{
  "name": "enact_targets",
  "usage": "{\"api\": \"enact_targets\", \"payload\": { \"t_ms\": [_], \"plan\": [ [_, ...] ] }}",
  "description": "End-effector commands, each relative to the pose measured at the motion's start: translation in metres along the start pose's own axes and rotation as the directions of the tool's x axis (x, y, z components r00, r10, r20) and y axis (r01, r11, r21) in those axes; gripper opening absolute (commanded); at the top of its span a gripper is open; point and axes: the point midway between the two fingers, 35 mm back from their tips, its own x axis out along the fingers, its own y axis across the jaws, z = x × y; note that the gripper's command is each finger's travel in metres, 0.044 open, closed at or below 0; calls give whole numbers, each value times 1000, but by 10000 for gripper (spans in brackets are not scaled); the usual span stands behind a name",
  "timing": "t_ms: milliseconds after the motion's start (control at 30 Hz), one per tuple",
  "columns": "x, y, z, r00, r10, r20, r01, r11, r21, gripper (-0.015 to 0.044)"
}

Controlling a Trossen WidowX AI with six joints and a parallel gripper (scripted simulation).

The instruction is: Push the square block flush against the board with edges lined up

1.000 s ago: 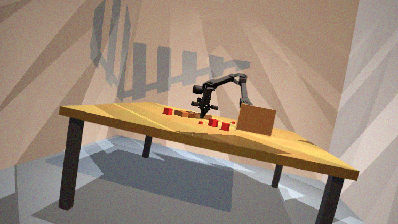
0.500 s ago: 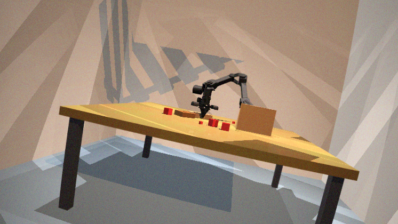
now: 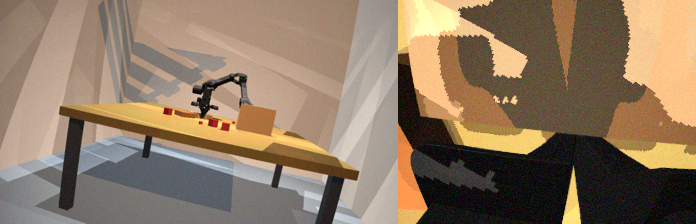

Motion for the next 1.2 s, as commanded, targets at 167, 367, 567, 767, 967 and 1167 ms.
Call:
{"api": "enact_targets", "payload": {
  "t_ms": [167,367,567,767,967,1167],
  "plan": [
    [0,-1,1,1000,-4,7,4,1000,-3,0],
    [0,0,-7,1000,-3,6,3,1000,-3,0],
    [0,1,-17,1000,-3,5,3,1000,-3,0],
    [0,1,-27,1000,-3,4,3,1000,-3,0],
    [1,1,-37,1000,-3,4,3,1000,-3,0],
    [-2,1,-41,1000,0,-1,0,1000,-7,0]
  ]
}}
